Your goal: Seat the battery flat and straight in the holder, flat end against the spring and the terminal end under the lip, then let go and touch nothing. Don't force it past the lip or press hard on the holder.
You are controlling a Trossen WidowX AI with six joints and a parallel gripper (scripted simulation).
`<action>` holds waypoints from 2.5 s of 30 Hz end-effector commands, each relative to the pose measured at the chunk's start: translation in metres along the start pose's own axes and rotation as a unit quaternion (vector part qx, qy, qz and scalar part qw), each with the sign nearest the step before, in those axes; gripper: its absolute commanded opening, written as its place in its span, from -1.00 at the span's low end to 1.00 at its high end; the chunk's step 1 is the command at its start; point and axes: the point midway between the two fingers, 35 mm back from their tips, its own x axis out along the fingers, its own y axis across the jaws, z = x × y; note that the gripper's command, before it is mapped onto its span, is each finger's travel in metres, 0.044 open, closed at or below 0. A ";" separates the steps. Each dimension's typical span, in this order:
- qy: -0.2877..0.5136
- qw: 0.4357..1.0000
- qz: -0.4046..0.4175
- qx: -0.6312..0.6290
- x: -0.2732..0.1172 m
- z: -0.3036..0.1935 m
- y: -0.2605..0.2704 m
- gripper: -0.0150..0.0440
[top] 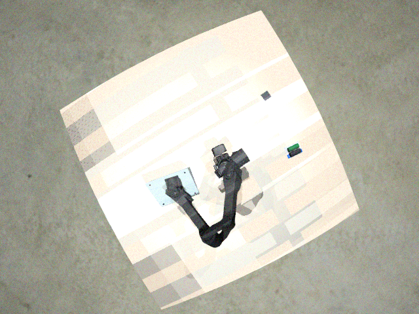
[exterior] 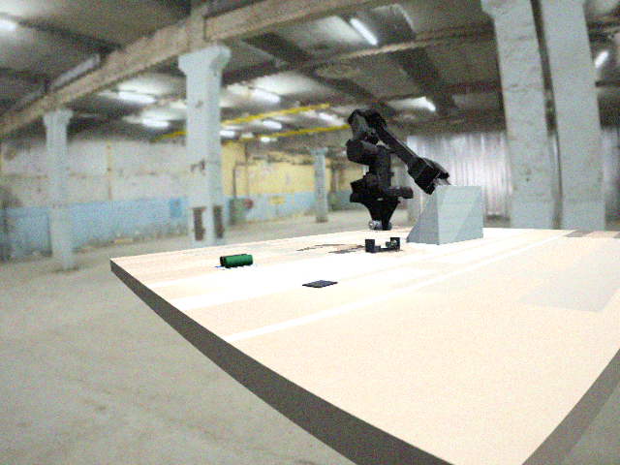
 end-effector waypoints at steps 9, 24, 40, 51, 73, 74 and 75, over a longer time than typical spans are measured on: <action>-0.067 0.998 0.005 -0.012 0.017 -0.001 -0.006 -0.22; -0.100 0.995 0.010 -0.015 0.025 -0.002 -0.005 -0.22; -0.143 0.989 0.016 -0.018 0.033 -0.006 -0.004 -0.22; -0.176 0.984 0.017 -0.022 0.034 -0.010 -0.006 -0.22; -0.186 0.982 0.028 -0.027 0.039 -0.018 -0.009 -0.22; -0.185 0.982 0.029 -0.028 0.039 -0.018 -0.009 -0.22; -0.184 0.982 0.030 -0.028 0.039 -0.018 -0.009 -0.22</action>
